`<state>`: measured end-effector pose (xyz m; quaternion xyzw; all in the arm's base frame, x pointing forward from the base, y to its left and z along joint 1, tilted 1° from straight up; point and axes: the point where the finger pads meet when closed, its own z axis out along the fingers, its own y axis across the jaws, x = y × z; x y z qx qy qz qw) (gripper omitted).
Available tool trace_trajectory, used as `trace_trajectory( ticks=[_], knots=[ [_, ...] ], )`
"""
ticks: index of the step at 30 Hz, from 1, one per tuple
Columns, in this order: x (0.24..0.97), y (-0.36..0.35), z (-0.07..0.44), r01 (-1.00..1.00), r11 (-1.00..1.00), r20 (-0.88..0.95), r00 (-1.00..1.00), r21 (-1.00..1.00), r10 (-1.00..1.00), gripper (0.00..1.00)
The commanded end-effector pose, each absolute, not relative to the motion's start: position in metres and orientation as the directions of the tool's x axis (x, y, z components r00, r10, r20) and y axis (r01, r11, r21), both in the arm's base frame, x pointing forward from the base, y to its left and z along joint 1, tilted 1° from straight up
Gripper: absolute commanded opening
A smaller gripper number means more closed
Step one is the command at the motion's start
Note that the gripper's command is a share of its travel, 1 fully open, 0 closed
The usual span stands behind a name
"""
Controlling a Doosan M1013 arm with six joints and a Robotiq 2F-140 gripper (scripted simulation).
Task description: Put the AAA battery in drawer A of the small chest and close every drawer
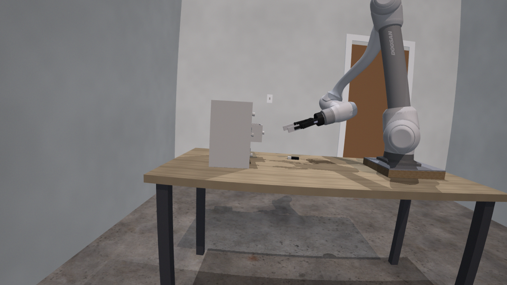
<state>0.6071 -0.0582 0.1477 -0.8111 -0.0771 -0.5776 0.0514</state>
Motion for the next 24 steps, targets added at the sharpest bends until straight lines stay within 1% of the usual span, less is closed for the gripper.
trace_trajectory(
  ticks=[1, 24],
  knots=[
    [0.6071, -0.0582, 0.1477, 0.184, -0.983, 0.945, 0.321, 0.006, 0.066, 0.0],
    [0.6092, -0.0578, 0.1471, 0.184, -0.983, 0.945, 0.321, 0.006, 0.066, 0.0]
  ],
)
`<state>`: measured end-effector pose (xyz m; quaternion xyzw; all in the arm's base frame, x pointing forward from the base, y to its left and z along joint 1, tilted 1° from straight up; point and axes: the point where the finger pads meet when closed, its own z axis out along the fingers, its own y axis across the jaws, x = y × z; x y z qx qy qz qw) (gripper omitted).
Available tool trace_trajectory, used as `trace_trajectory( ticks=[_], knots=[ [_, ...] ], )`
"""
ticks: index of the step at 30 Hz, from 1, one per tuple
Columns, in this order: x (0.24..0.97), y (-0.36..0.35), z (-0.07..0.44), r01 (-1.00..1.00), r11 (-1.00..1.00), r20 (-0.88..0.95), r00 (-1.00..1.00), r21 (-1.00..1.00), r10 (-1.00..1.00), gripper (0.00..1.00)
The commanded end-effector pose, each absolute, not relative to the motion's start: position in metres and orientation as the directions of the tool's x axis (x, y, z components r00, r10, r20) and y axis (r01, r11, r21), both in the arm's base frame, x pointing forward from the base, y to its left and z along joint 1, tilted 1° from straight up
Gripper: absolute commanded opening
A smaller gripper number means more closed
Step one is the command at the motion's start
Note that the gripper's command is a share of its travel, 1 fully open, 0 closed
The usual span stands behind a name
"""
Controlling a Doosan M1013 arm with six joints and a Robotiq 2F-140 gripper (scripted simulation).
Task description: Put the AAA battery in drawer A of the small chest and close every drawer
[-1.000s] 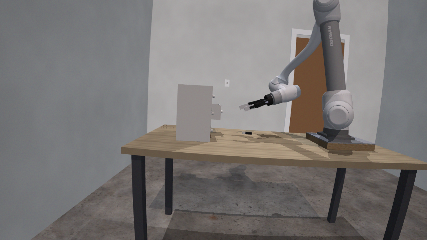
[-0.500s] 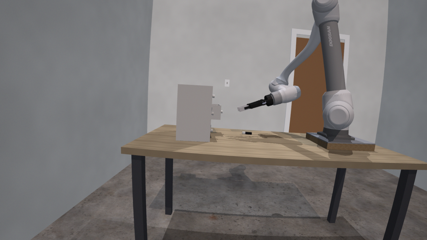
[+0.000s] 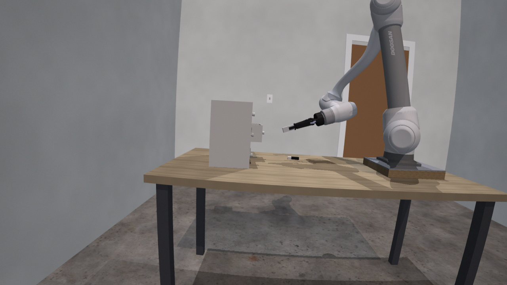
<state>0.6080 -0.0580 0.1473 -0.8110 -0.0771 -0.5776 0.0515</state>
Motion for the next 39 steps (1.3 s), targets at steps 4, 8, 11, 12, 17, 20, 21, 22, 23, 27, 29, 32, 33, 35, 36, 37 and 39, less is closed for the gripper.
trace_trajectory(
  ticks=[4, 8, 11, 12, 17, 20, 21, 22, 23, 27, 29, 32, 33, 35, 36, 37, 39],
  knots=[
    [0.615, -0.057, 0.145, 0.184, -0.983, 0.945, 0.321, 0.006, 0.066, 0.0],
    [0.625, -0.055, 0.142, 0.184, -0.983, 0.945, 0.321, 0.006, 0.066, 0.0],
    [0.628, -0.054, 0.141, 0.184, -0.983, 0.945, 0.321, 0.006, 0.066, 0.0],
    [0.632, -0.054, 0.14, 0.184, -0.983, 0.945, 0.321, 0.006, 0.066, 0.0],
    [0.648, -0.051, 0.136, 0.184, -0.983, 0.945, 0.321, 0.006, 0.066, 0.0],
    [0.657, -0.049, 0.133, 0.184, -0.983, 0.945, 0.321, 0.006, 0.066, 0.0],
    [0.66, -0.048, 0.132, 0.184, -0.983, 0.945, 0.321, 0.006, 0.066, 0.0],
    [0.662, -0.048, 0.131, 0.184, -0.983, 0.945, 0.321, 0.006, 0.066, 0.0],
    [0.664, -0.048, 0.131, 0.184, -0.983, 0.945, 0.321, 0.006, 0.066, 0.0],
    [0.668, -0.047, 0.13, 0.184, -0.983, 0.945, 0.321, 0.006, 0.066, 0.0],
    [0.67, -0.047, 0.129, 0.184, -0.983, 0.945, 0.321, 0.006, 0.066, 0.0],
    [0.671, -0.046, 0.129, 0.184, -0.983, 0.945, 0.321, 0.006, 0.066, 0.0],
    [0.671, -0.046, 0.129, 0.184, -0.983, 0.945, 0.321, 0.006, 0.066, 0.0],
    [0.671, -0.046, 0.129, 0.184, -0.983, 0.945, 0.321, 0.006, 0.066, 0.0],
    [0.671, -0.046, 0.129, 0.184, -0.983, 0.945, 0.321, 0.006, 0.066, 0.0],
    [0.671, -0.046, 0.129, 0.184, -0.983, 0.945, 0.321, 0.006, 0.066, 0.0],
    [0.671, -0.046, 0.129, 0.184, -0.983, 0.945, 0.321, 0.006, 0.066, 0.0]
  ],
)
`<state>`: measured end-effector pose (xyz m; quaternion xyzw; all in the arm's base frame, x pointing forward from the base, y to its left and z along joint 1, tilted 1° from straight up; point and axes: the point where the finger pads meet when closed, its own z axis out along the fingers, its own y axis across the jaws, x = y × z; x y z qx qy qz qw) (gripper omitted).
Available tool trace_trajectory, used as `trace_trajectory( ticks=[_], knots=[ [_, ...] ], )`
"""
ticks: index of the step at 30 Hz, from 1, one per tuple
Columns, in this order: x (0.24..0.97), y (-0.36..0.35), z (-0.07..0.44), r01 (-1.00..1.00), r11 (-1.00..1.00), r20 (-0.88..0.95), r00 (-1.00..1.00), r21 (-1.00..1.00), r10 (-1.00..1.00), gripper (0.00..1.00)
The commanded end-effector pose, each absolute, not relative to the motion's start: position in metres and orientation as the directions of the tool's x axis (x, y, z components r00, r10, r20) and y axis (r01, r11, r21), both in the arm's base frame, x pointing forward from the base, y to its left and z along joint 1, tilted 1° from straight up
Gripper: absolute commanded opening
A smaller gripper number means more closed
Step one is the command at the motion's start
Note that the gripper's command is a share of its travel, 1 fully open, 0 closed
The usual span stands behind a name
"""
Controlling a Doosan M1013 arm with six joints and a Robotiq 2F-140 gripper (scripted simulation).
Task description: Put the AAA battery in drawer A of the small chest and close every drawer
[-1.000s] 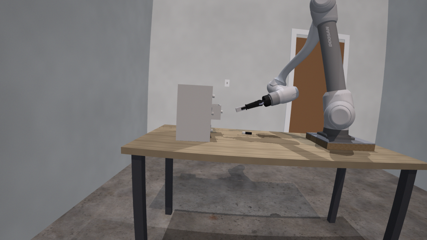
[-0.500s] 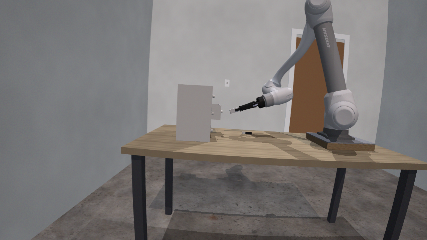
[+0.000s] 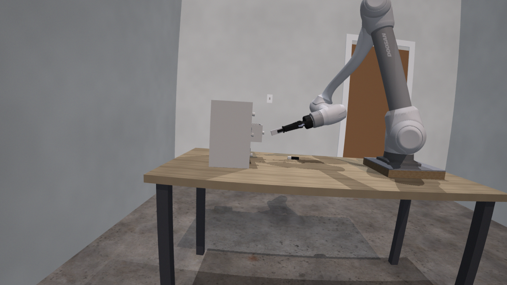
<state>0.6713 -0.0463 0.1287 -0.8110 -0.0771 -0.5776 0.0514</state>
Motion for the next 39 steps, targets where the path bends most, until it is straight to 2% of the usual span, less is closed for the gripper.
trace_trajectory(
  ticks=[1, 39],
  knots=[
    [0.6713, -0.0463, 0.1288, 0.184, -0.983, 0.945, 0.321, 0.006, 0.066, 0.0],
    [0.6758, -0.0454, 0.1288, 0.184, -0.983, 0.945, 0.321, 0.006, 0.066, 0.0]
  ],
)
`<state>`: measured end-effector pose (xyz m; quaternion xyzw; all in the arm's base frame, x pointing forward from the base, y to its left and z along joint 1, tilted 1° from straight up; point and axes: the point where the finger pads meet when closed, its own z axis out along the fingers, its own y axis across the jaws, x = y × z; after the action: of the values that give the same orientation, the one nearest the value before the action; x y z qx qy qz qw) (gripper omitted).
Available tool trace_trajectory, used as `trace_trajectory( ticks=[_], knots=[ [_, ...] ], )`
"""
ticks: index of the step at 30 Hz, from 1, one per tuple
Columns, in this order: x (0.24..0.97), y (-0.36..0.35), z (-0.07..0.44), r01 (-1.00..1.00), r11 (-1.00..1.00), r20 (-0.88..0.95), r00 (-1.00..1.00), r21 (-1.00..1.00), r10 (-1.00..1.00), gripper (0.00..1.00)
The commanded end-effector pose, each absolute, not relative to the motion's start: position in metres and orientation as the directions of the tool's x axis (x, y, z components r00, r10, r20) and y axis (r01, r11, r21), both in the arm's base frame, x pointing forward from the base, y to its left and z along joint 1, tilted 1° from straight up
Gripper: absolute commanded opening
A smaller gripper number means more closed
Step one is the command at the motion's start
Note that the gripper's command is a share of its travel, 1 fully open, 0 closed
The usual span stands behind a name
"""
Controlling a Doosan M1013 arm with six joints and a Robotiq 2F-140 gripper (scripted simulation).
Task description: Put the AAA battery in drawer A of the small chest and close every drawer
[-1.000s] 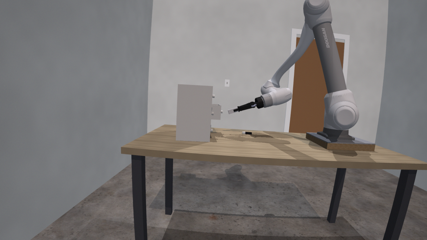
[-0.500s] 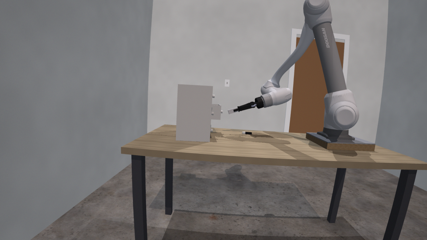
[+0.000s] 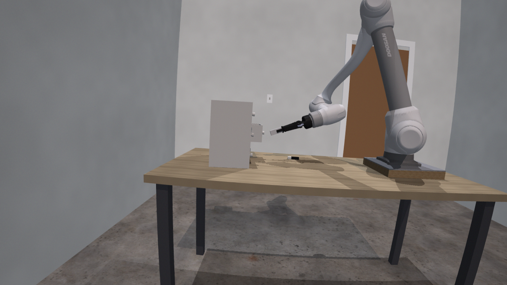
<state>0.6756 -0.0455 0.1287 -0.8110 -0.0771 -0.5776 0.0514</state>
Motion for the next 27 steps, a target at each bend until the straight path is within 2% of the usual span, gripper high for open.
trace_trajectory(
  ticks=[1, 27],
  knots=[
    [0.676, -0.045, 0.129, 0.184, -0.983, 0.945, 0.321, 0.006, 0.066, 0.0],
    [0.707, -0.04, 0.129, 0.184, -0.983, 0.945, 0.321, 0.006, 0.066, 0.0]
  ],
)
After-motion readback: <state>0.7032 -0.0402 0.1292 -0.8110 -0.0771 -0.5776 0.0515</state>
